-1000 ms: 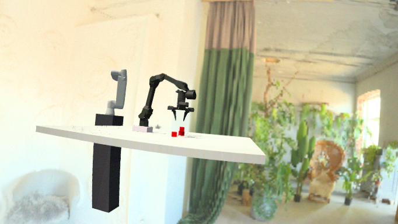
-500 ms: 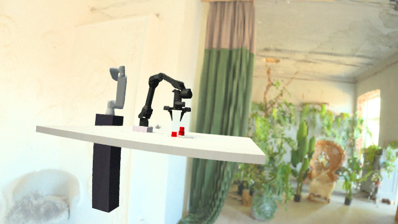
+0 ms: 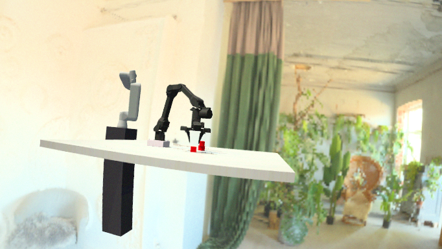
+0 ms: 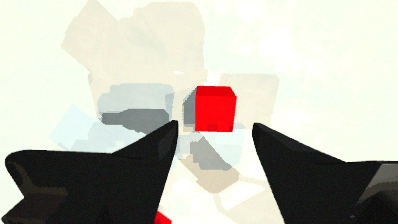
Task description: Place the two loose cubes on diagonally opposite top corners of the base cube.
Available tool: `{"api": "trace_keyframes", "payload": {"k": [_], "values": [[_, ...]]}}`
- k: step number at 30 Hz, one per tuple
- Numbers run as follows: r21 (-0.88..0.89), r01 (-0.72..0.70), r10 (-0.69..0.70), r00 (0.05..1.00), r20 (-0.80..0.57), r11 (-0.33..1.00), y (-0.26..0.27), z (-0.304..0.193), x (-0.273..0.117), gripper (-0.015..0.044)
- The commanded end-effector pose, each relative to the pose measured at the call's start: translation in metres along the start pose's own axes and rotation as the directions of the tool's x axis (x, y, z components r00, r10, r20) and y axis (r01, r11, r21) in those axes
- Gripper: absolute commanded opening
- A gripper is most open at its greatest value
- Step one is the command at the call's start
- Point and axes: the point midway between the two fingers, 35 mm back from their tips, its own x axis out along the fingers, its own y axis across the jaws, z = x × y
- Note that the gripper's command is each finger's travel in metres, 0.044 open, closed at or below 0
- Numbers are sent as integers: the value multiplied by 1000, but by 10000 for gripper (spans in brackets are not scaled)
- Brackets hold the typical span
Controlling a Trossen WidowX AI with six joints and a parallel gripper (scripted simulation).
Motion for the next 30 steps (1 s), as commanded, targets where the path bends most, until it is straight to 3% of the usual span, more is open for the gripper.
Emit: {"api": "trace_keyframes", "payload": {"k": [1,23,29,30], "values": [[-5,5,-5,1000,0,1000,-1,0,6,265],[-5,5,-5,1000,0,1000,-1,0,38,265],[-5,5,-5,1000,0,1000,-1,0,38,108],[-5,5,-5,1000,0,1000,-1,0,38,105]]}}
